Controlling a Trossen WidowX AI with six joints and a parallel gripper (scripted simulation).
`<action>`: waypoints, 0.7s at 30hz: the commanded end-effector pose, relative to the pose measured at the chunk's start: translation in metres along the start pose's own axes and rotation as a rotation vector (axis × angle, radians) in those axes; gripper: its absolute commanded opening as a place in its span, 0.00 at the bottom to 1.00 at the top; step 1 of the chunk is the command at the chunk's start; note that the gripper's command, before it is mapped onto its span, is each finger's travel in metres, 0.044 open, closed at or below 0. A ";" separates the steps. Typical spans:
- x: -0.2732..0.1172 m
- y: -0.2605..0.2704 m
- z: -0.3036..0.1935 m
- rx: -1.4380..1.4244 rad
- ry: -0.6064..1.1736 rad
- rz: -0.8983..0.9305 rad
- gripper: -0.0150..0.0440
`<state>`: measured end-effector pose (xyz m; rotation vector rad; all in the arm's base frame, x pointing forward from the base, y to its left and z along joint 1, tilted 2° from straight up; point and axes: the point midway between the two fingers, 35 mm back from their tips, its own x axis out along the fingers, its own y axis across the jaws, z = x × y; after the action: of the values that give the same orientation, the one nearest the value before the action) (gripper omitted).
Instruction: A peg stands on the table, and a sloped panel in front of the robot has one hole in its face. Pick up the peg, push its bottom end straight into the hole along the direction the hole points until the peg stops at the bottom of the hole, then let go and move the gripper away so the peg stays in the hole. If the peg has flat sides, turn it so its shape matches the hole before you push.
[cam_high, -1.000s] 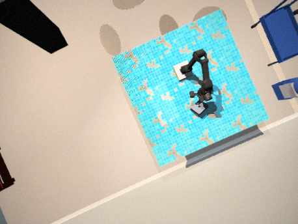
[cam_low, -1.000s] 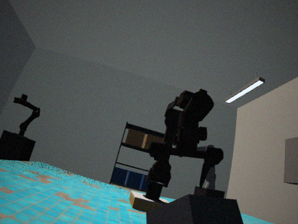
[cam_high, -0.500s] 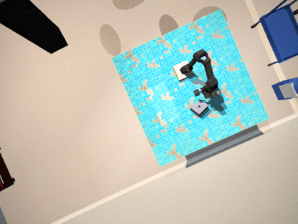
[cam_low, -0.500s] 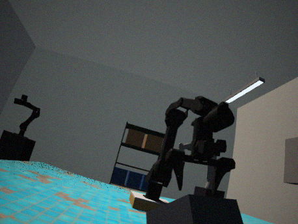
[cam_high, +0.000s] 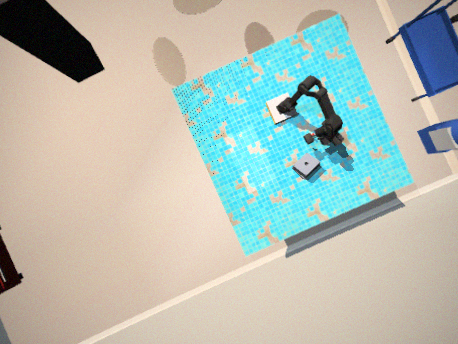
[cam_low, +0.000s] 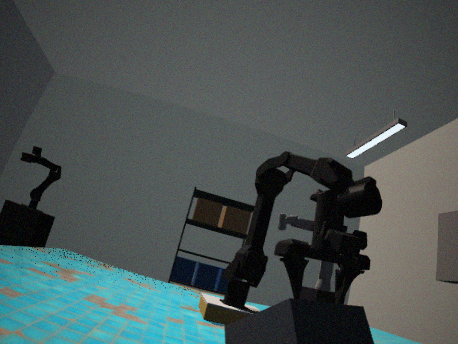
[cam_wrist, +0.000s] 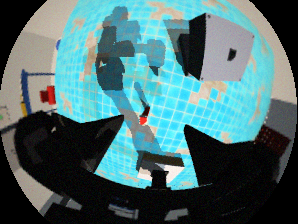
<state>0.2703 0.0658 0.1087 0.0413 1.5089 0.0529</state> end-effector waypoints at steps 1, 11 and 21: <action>0.004 0.011 -0.006 -0.054 0.031 -0.010 1.00; 0.008 0.020 -0.011 -0.094 0.048 -0.014 1.00; 0.024 0.020 -0.010 -0.094 0.048 -0.014 1.00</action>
<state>0.2622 0.0881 0.0943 -0.0381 1.5397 0.1184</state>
